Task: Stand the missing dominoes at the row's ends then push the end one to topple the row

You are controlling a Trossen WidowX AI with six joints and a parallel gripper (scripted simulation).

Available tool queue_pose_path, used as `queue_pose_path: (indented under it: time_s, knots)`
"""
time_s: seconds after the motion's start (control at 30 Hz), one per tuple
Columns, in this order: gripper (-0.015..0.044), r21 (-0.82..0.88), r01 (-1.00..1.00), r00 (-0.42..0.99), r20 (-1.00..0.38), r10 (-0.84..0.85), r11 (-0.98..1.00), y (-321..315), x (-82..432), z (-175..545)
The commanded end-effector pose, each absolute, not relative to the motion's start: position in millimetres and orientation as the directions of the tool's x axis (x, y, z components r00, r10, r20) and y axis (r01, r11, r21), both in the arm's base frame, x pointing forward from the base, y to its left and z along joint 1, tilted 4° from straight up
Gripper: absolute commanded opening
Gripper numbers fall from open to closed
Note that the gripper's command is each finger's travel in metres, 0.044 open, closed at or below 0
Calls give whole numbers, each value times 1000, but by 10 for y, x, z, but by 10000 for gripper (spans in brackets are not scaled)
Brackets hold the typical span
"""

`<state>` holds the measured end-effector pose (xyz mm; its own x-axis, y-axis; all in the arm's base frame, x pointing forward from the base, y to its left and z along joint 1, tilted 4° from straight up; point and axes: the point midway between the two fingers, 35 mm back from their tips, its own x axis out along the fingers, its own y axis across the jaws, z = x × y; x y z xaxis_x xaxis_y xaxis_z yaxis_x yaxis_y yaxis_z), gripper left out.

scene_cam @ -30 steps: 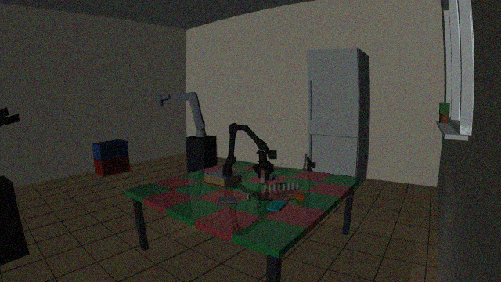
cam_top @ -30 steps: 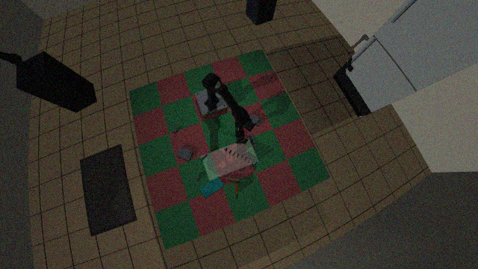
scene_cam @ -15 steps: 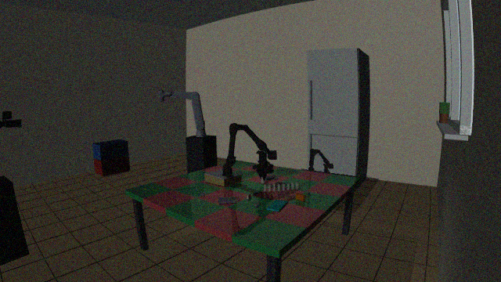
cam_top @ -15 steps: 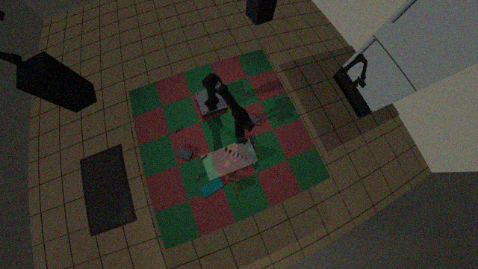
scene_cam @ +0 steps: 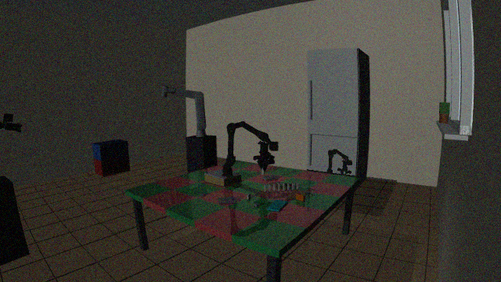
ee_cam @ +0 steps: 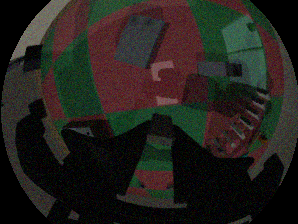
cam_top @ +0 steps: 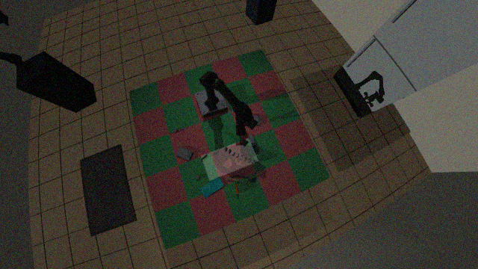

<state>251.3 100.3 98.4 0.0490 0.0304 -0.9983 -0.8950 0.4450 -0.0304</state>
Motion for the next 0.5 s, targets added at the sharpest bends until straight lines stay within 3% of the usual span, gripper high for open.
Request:
queue_pose_path:
  time_s: [0.0,0.2,0.47]
  knots:
    - [107,-57,-894,85,-995,44,444,973,2451,1534]
    - [107,-55,-882,85,-995,43,468,897,2473,1634]
    - [107,-39,-696,85,-996,29,717,-53,2957,1652]
